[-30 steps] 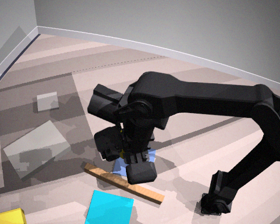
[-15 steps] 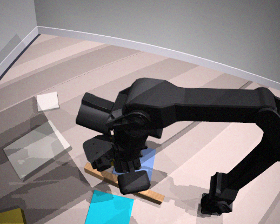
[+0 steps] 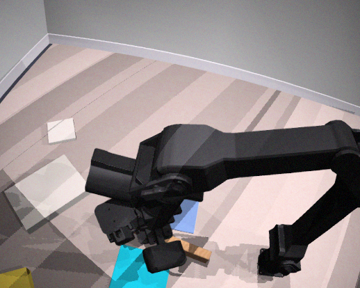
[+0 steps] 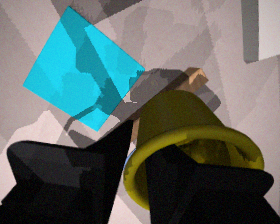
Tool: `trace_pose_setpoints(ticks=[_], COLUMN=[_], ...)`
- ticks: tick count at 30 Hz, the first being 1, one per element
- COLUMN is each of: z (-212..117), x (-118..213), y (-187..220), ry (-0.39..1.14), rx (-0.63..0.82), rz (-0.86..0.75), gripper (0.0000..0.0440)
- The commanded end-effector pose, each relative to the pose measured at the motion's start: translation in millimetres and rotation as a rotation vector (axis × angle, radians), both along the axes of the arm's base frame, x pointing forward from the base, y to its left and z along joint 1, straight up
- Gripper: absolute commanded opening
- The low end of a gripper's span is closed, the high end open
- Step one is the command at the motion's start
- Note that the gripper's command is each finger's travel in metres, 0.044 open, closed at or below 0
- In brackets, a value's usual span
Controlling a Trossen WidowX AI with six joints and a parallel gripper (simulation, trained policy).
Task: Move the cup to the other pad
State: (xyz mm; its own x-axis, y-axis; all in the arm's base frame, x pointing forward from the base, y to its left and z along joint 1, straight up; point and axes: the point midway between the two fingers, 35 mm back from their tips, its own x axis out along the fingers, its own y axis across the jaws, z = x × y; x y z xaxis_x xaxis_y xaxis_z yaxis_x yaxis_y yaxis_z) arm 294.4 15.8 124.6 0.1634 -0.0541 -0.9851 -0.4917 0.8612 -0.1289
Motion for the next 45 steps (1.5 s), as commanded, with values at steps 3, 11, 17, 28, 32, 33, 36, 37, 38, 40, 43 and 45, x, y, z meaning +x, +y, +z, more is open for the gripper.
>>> trace_pose_setpoints(ticks=[3,11,17,28,32,33,36,37,38,40,43,45], z=[-7.4,-17.2,-25.7,-50.3,-59.9,-61.6,-65.0,-65.5,-65.6,-64.6,-62.9,-59.1], x=[-1.0,-3.5,-7.5,-16.9,-20.4,-21.0,-21.7,-21.6,-21.4,-20.1,-18.0,-15.7], y=[18.0,43.0,61.5,78.1,78.0,78.0,77.8,77.8,77.9,78.6,79.8,80.9], ry=[-0.001,-0.007,-0.009,-0.01,-0.01,-0.012,-0.018,-0.021,-0.025,-0.036,-0.052,-0.068], rx=[0.009,0.017,0.023,0.015,0.01,0.01,0.013,0.014,0.017,0.025,0.038,0.052], rz=[0.024,0.06,0.082,0.092,0.088,0.087,0.084,0.082,0.081,0.077,0.067,0.062], gripper=[0.0,0.0,0.0,0.0025,0.0039,0.0041,0.0054,0.0059,0.0066,0.0084,0.0116,0.0134])
